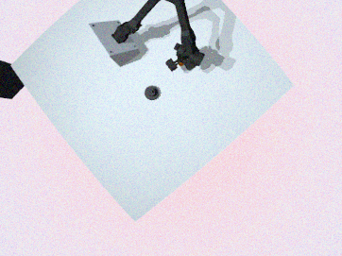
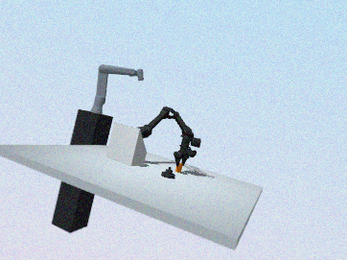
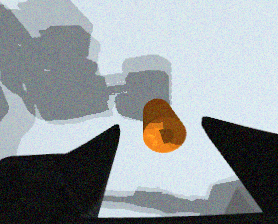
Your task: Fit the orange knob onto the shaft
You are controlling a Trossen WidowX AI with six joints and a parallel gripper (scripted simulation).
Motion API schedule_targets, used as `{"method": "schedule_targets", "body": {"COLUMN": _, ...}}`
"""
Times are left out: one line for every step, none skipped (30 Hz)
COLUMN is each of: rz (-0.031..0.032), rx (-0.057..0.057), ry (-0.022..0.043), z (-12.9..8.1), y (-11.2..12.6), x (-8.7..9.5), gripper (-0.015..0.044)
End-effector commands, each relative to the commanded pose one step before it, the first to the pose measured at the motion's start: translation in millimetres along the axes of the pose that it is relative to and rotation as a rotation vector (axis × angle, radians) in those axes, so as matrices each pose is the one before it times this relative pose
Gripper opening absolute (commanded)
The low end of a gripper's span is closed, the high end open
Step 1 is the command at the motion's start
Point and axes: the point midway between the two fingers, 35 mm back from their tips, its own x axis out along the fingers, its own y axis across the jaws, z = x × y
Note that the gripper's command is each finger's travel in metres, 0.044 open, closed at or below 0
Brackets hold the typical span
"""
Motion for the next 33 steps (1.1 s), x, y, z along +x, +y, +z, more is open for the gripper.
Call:
{"method": "schedule_targets", "body": {"rz": -0.0063, "rx": 0.0089, "ry": 0.00138, "z": -0.42, "y": -2.42, "x": 7.64, "gripper": 0.044}}
{"method": "schedule_targets", "body": {"rz": 0.00015, "rx": 0.0, "ry": -0.00001, "z": -0.07, "y": 0.03, "x": 1.59, "gripper": 0.044}}
{"method": "schedule_targets", "body": {"rz": 0.00017, "rx": 0.0, "ry": -0.00002, "z": -0.08, "y": 0.03, "x": 1.59, "gripper": 0.044}}
{"method": "schedule_targets", "body": {"rz": 0.00018, "rx": 0.0, "ry": -0.00002, "z": -0.09, "y": 0.03, "x": 1.59, "gripper": 0.044}}
{"method": "schedule_targets", "body": {"rz": 0.0002, "rx": 0.0, "ry": -0.00002, "z": -0.1, "y": 0.04, "x": 1.58, "gripper": 0.044}}
{"method": "schedule_targets", "body": {"rz": 0.00021, "rx": 0.0, "ry": -0.00002, "z": -0.11, "y": 0.04, "x": 1.59, "gripper": 0.044}}
{"method": "schedule_targets", "body": {"rz": 0.00023, "rx": 0.0, "ry": -0.00002, "z": -0.12, "y": 0.04, "x": 1.58, "gripper": 0.044}}
{"method": "schedule_targets", "body": {"rz": 0.00024, "rx": 0.0001, "ry": -0.00002, "z": -0.13, "y": 0.05, "x": 1.58, "gripper": 0.044}}
{"method": "schedule_targets", "body": {"rz": 0.00026, "rx": 0.0001, "ry": -0.00002, "z": -0.14, "y": 0.05, "x": 1.58, "gripper": 0.044}}
{"method": "schedule_targets", "body": {"rz": 0.00027, "rx": 0.0001, "ry": -0.00002, "z": -0.15, "y": 0.05, "x": 1.58, "gripper": 0.044}}
{"method": "schedule_targets", "body": {"rz": 0.00029, "rx": 0.0001, "ry": -0.00002, "z": -0.16, "y": 0.05, "x": 1.57, "gripper": 0.044}}
{"method": "schedule_targets", "body": {"rz": 0.0003, "rx": 0.0001, "ry": -0.00003, "z": -0.17, "y": 0.06, "x": 1.57, "gripper": 0.044}}
{"method": "schedule_targets", "body": {"rz": 0.00032, "rx": 0.0001, "ry": -0.00003, "z": -0.18, "y": 0.06, "x": 1.57, "gripper": 0.044}}
{"method": "schedule_targets", "body": {"rz": 0.00033, "rx": 0.0001, "ry": -0.00003, "z": -0.19, "y": 0.06, "x": 1.57, "gripper": 0.044}}
{"method": "schedule_targets", "body": {"rz": 0.00035, "rx": 0.0001, "ry": -0.00003, "z": -0.2, "y": 0.06, "x": 1.56, "gripper": 0.044}}
{"method": "schedule_targets", "body": {"rz": 0.00036, "rx": 0.0001, "ry": -0.00003, "z": -0.21, "y": 0.06, "x": 1.56, "gripper": 0.044}}
{"method": "schedule_targets", "body": {"rz": 0.0003, "rx": 0.0001, "ry": -0.00002, "z": -0.18, "y": 0.05, "x": 1.24, "gripper": 0.044}}
{"method": "schedule_targets", "body": {"rz": 0.00019, "rx": 0.0, "ry": -0.00001, "z": -0.11, "y": 0.03, "x": 0.74, "gripper": 0.044}}
{"method": "schedule_targets", "body": {"rz": 0.00006, "rx": 0.0, "ry": 0.0, "z": -0.04, "y": 0.01, "x": 0.25, "gripper": 0.044}}
{"method": "schedule_targets", "body": {"rz": 0.0, "rx": 0.0, "ry": 0.0, "z": 0.0, "y": 0.0, "x": 0.0, "gripper": 0.0414}}
{"method": "schedule_targets", "body": {"rz": 0.0, "rx": 0.0, "ry": 0.0, "z": 0.0, "y": 0.0, "x": 0.0, "gripper": 0.0387}}
{"method": "schedule_targets", "body": {"rz": 0.0, "rx": 0.0, "ry": 0.0, "z": 0.0, "y": 0.0, "x": 0.0, "gripper": 0.0361}}
{"method": "schedule_targets", "body": {"rz": 0.0, "rx": 0.0, "ry": 0.0, "z": 0.0, "y": 0.0, "x": 0.0, "gripper": 0.0335}}
{"method": "schedule_targets", "body": {"rz": 0.0, "rx": 0.0, "ry": 0.0, "z": 0.0, "y": 0.0, "x": 0.0, "gripper": 0.0309}}
{"method": "schedule_targets", "body": {"rz": 0.0, "rx": 0.0, "ry": 0.0, "z": 0.0, "y": 0.0, "x": 0.0, "gripper": 0.0282}}
{"method": "schedule_targets", "body": {"rz": 0.0, "rx": 0.0, "ry": 0.0, "z": 0.0, "y": 0.0, "x": 0.0, "gripper": 0.0256}}
{"method": "schedule_targets", "body": {"rz": 0.0, "rx": 0.0, "ry": 0.0, "z": 0.0, "y": 0.0, "x": 0.0, "gripper": 0.023}}
{"method": "schedule_targets", "body": {"rz": 0.0, "rx": 0.0, "ry": 0.0, "z": 0.0, "y": 0.0, "x": 0.0, "gripper": 0.0204}}
{"method": "schedule_targets", "body": {"rz": 0.0, "rx": 0.0, "ry": 0.0, "z": 0.0, "y": 0.0, "x": 0.0, "gripper": 0.0177}}
{"method": "schedule_targets", "body": {"rz": 0.0, "rx": 0.0, "ry": 0.0, "z": 0.0, "y": 0.0, "x": 0.0, "gripper": 0.0171}}
{"method": "schedule_targets", "body": {"rz": 0.0, "rx": 0.0, "ry": 0.0, "z": 0.0, "y": 0.0, "x": 0.0, "gripper": 0.0164}}
{"method": "schedule_targets", "body": {"rz": 0.0, "rx": 0.0, "ry": 0.0, "z": 0.0, "y": 0.0, "x": 0.0, "gripper": 0.0158}}
{"method": "schedule_targets", "body": {"rz": 0.0, "rx": 0.0, "ry": 0.0, "z": 0.0, "y": 0.0, "x": 0.0, "gripper": 0.0151}}
